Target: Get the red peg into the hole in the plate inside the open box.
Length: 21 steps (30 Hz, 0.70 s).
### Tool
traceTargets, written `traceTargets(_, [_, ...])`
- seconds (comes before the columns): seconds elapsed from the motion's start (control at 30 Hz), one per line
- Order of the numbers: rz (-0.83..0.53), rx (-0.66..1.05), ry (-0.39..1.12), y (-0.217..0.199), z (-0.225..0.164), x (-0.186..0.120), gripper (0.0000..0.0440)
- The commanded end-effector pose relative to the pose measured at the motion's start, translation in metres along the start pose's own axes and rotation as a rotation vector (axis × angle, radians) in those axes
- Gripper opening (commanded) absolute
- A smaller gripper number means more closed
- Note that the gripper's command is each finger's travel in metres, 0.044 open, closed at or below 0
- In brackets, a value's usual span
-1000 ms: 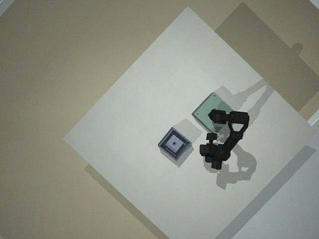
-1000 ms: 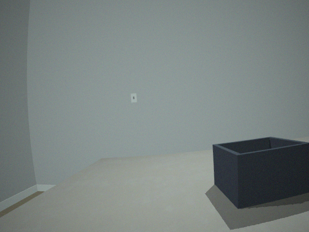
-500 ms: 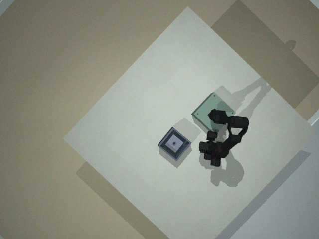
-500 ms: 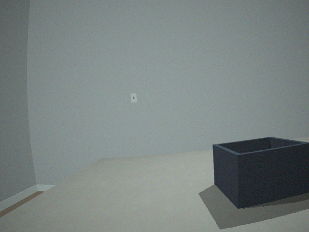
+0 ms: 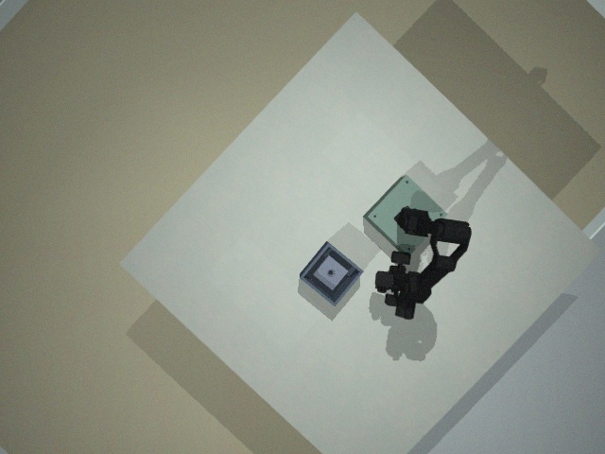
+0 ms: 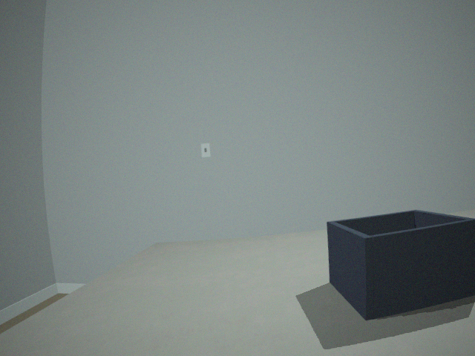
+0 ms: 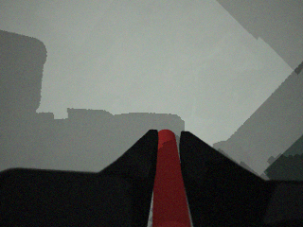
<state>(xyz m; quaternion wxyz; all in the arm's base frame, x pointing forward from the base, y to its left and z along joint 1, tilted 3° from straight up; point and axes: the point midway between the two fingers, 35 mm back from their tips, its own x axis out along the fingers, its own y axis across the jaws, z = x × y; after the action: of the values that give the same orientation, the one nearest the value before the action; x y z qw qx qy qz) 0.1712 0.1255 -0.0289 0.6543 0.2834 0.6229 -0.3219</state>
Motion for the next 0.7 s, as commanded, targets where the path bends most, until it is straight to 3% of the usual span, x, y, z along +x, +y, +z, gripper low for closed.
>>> traceTargets(0.0, [0.009,-0.017,-0.029,0.003,0.006,-0.008,0.0000])
traceTargets(0.67, [0.058,-0.080,-0.181,0.029,0.061,-0.072,0.0000])
